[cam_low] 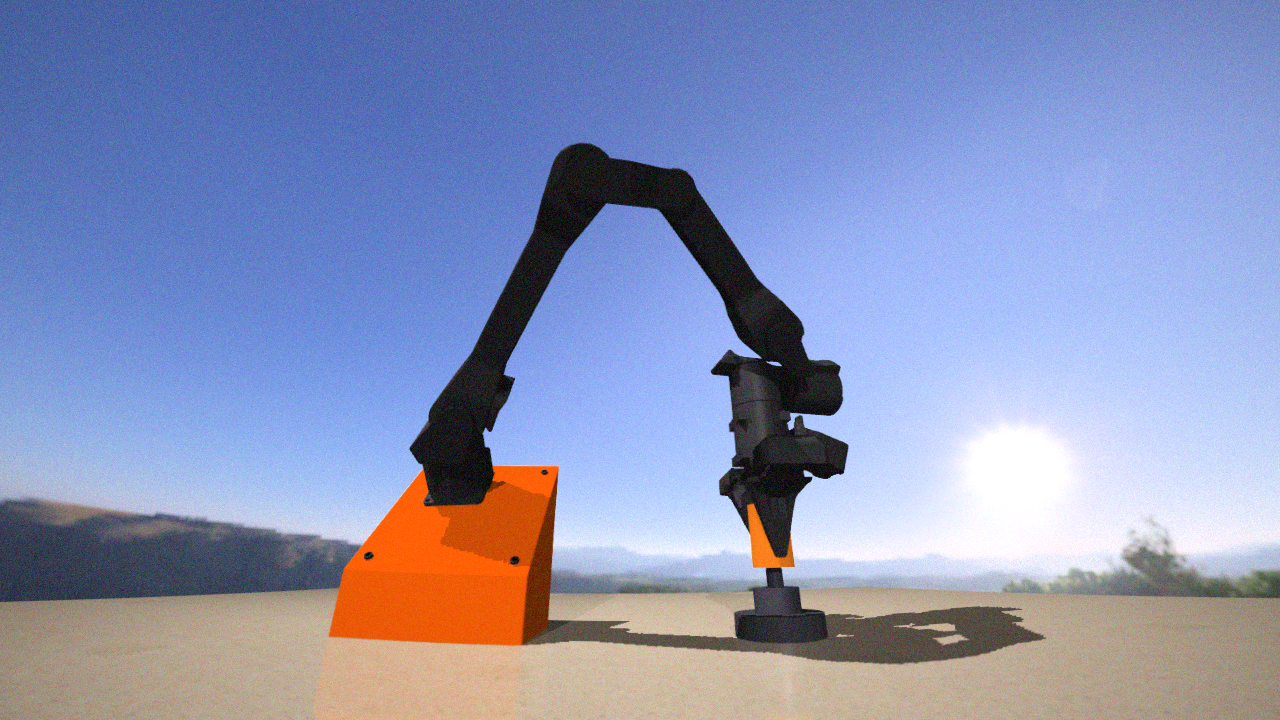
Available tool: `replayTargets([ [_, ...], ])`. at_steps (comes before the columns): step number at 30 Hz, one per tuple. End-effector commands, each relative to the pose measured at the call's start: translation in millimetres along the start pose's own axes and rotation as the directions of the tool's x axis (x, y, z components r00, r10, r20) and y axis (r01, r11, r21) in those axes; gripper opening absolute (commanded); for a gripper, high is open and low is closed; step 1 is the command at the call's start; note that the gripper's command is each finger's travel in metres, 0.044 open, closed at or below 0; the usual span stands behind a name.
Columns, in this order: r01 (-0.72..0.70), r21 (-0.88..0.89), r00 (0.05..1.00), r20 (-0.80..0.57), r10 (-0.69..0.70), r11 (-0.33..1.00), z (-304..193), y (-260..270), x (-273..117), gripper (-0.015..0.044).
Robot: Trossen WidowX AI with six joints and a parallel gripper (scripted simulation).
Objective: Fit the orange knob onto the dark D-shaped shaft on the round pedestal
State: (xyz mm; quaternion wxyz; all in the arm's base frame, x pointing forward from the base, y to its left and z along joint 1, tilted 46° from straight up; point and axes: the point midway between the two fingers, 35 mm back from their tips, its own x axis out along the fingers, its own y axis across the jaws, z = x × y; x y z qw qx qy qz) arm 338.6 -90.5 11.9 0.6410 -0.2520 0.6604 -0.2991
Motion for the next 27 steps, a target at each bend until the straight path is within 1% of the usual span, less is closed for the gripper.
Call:
replayTargets([
  [1, 0.006, 0.002, 1.0, 0.006, -0.006, 1.0, 0.1, 2.1, -2.5, 0.0],
  [20, 0.006, 0.002, 1.0, 0.006, -0.006, 1.0, -0.4, 0.8, 1.0, 0.0],
  [27, 0.006, -0.007, 1.0, 0.006, -0.006, 1.0, -0.7, -1.4, -3.9, 0.0],
])
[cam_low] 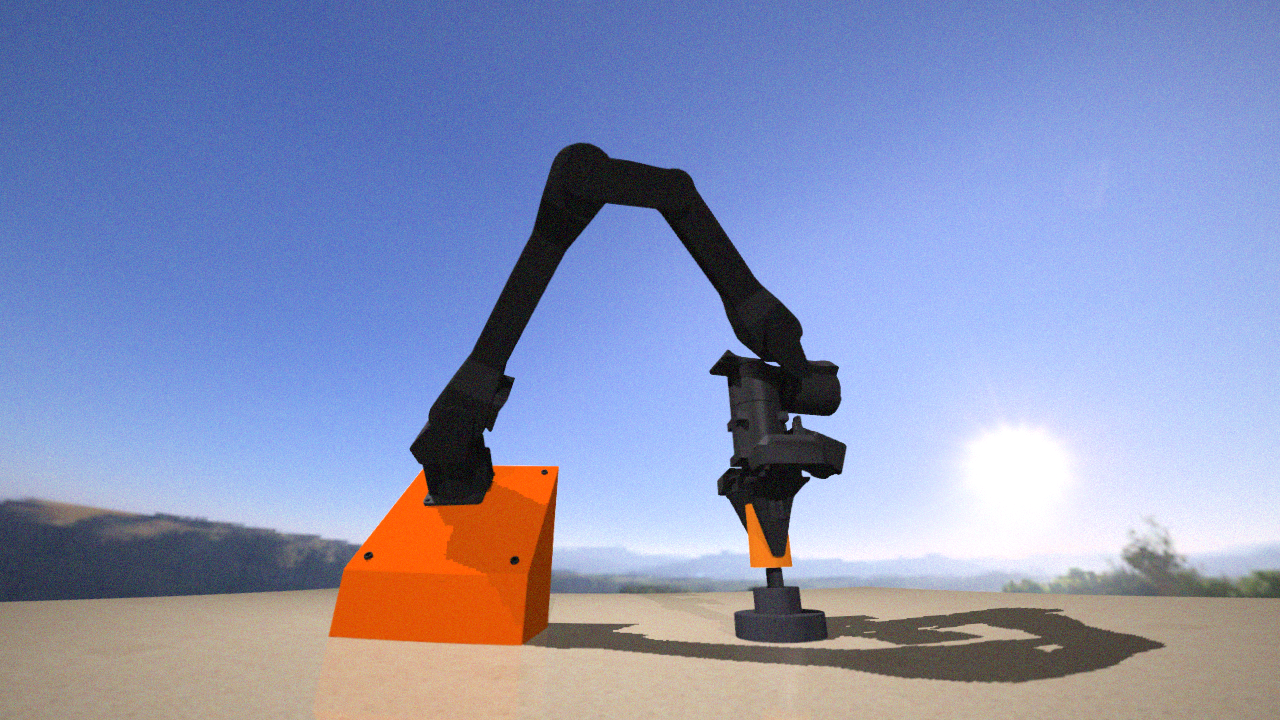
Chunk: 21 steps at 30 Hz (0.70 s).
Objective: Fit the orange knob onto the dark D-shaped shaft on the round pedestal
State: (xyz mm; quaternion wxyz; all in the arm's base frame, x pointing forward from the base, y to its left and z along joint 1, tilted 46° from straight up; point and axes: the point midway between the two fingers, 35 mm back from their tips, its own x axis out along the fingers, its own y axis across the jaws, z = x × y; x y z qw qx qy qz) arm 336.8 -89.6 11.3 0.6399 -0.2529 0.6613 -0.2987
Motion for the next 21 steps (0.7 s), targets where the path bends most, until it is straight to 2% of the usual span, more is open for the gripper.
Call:
replayTargets([
  [1, 0.005, -0.021, 1.0, 0.008, -0.005, 1.0, 1.3, -2.4, -3.8, 0.0],
  [7, 0.006, -0.203, 1.0, 0.008, -0.005, 0.979, 1.8, -2.9, -5.1, 0.0],
  [21, 0.006, -0.203, 1.0, 0.008, -0.005, 0.979, 7.6, -0.1, -2.8, 0.0],
])
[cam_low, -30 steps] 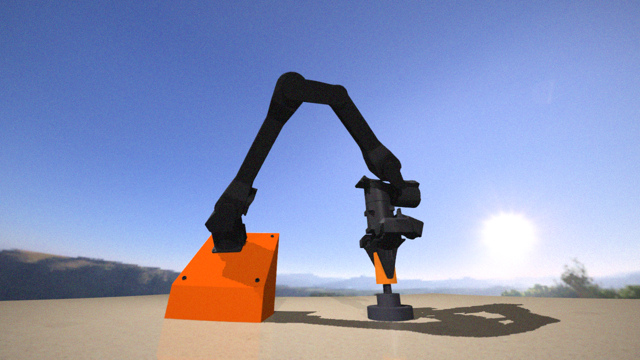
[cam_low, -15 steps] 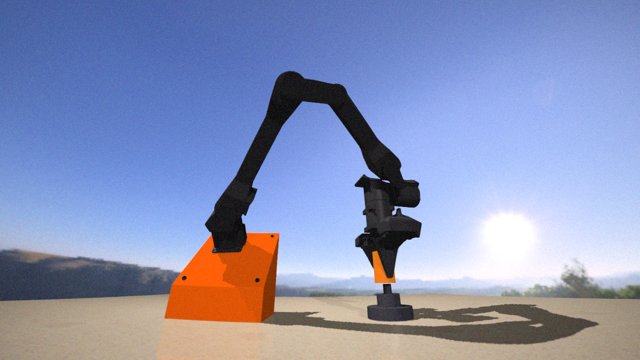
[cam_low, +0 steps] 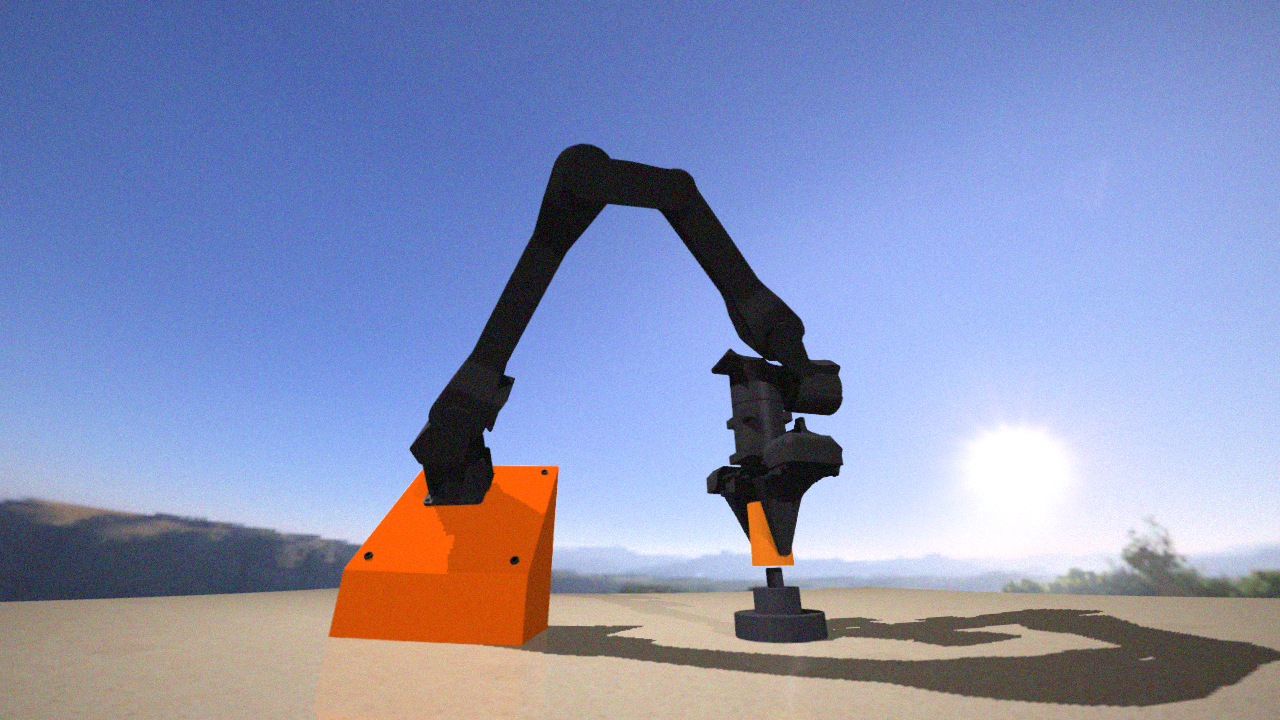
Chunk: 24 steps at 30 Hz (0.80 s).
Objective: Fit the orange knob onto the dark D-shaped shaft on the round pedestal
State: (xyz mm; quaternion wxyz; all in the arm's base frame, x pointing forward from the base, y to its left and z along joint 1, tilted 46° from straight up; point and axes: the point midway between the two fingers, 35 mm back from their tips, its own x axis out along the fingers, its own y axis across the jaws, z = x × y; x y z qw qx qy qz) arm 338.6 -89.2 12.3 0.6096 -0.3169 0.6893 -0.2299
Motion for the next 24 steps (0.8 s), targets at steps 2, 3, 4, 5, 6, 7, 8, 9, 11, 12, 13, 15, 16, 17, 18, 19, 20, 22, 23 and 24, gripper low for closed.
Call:
replayTargets([
  [2, 0.006, 0.001, 1.0, 0.01, -0.006, 1.0, 6.0, -0.8, -1.9, 0.0],
  [3, 0.006, 0.001, 1.0, 0.01, -0.006, 1.0, 6.0, -0.9, -0.1, 0.0],
  [4, 0.006, 0.001, 1.0, 0.01, -0.006, 1.0, 5.9, -1.1, 1.2, 0.0],
  [5, 0.006, 0.001, 1.0, 0.01, -0.006, 1.0, 5.7, -1.3, 2.2, 0.0],
  [6, 0.006, 0.001, 1.0, 0.01, -0.006, 1.0, 5.7, -1.2, 1.7, 0.0],
  [7, 0.006, 0.001, 1.0, 0.01, -0.006, 1.0, 5.7, -1.2, 1.7, 0.0],
  [8, 0.006, 0.001, 1.0, 0.01, -0.006, 1.0, 5.7, -1.2, 1.7, 0.0],
  [9, 0.006, 0.001, 1.0, 0.01, -0.006, 1.0, 5.7, -1.2, 1.7, 0.0],
  [11, 0.006, 0.001, 1.0, 0.01, -0.006, 1.0, 5.7, -1.2, 1.7, 0.0],
  [12, 0.006, 0.001, 1.0, 0.01, -0.006, 1.0, 5.7, -1.2, 1.7, 0.0],
  [13, 0.006, 0.001, 1.0, 0.01, -0.006, 1.0, 5.7, -0.9, 0.8, 0.0],
  [15, 0.006, 0.001, 1.0, 0.01, -0.006, 1.0, 5.2, -0.7, -1.1, 0.0],
  [16, 0.006, 0.001, 1.0, 0.01, -0.006, 1.0, 5.0, -0.7, -1.6, 0.0],
  [17, 0.006, 0.001, 1.0, 0.01, -0.006, 1.0, 4.9, -0.8, -2.0, 0.0],
  [18, 0.006, 0.001, 1.0, 0.01, -0.006, 1.0, 4.7, -0.9, -2.6, 0.0],
  [19, 0.006, -0.008, 1.0, 0.01, -0.006, 1.0, 4.7, -1.0, -2.7, 0.0],
  [20, 0.006, -0.024, 1.0, 0.01, -0.006, 1.0, 4.6, -1.0, -2.8, 0.0],
  [22, 0.007, -0.085, 1.0, 0.01, -0.006, 0.996, 4.2, -1.1, -3.2, 0.0],
  [23, 0.007, -0.123, 1.0, 0.01, -0.006, 0.992, 3.8, -1.3, -3.5, 0.0],
  [24, 0.008, -0.166, 1.0, 0.01, -0.006, 0.986, 3.0, -1.4, -3.8, 0.0],
])
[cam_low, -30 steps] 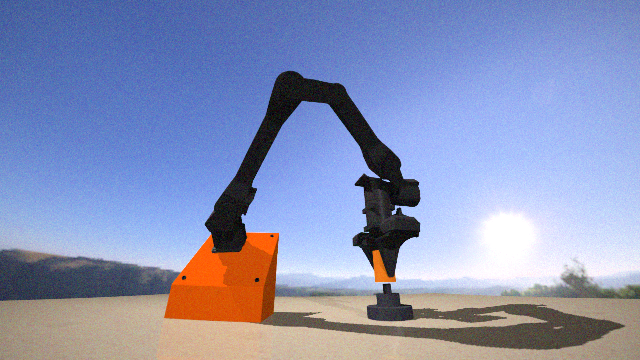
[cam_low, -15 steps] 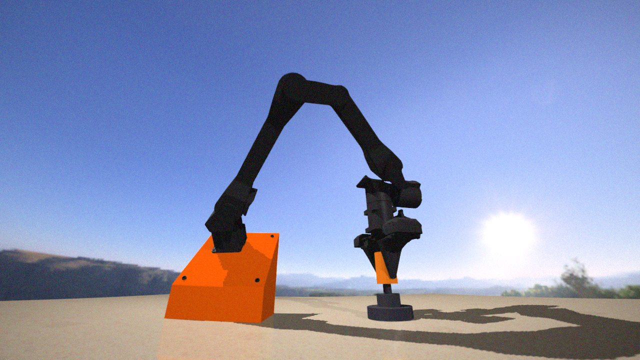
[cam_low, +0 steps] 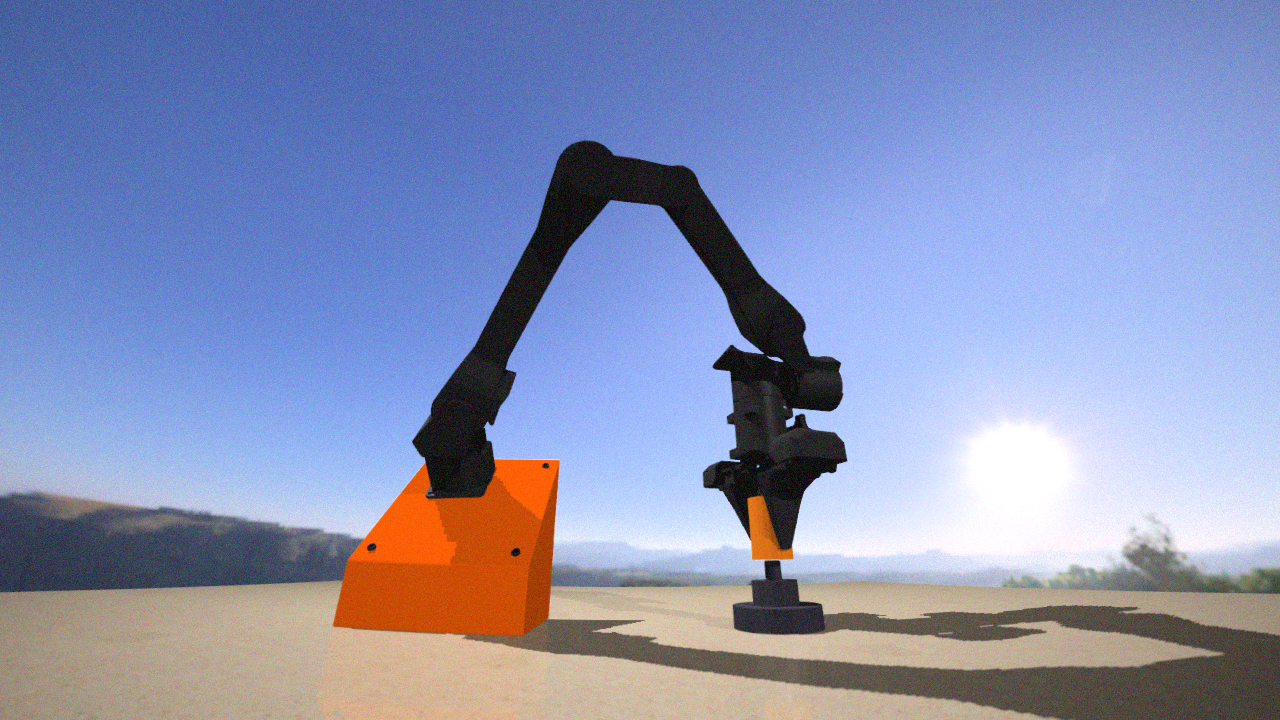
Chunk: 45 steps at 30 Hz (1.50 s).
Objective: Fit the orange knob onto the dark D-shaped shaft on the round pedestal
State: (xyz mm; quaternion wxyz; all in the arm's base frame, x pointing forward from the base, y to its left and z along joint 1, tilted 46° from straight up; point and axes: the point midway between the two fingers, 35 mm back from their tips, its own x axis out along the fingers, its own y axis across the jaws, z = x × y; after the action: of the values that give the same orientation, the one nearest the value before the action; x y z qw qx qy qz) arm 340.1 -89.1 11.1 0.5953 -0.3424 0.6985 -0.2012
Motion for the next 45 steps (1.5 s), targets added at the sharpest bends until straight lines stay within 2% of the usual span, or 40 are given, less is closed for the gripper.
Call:
replayTargets([
  [1, 0.007, -0.114, 1.0, 0.01, -0.006, 0.993, 0.3, -2.4, -4.7, 0.0],
  [45, 0.007, -0.124, 1.0, 0.01, -0.006, 0.992, 2.3, -2.0, -3.6, 0.0],
])
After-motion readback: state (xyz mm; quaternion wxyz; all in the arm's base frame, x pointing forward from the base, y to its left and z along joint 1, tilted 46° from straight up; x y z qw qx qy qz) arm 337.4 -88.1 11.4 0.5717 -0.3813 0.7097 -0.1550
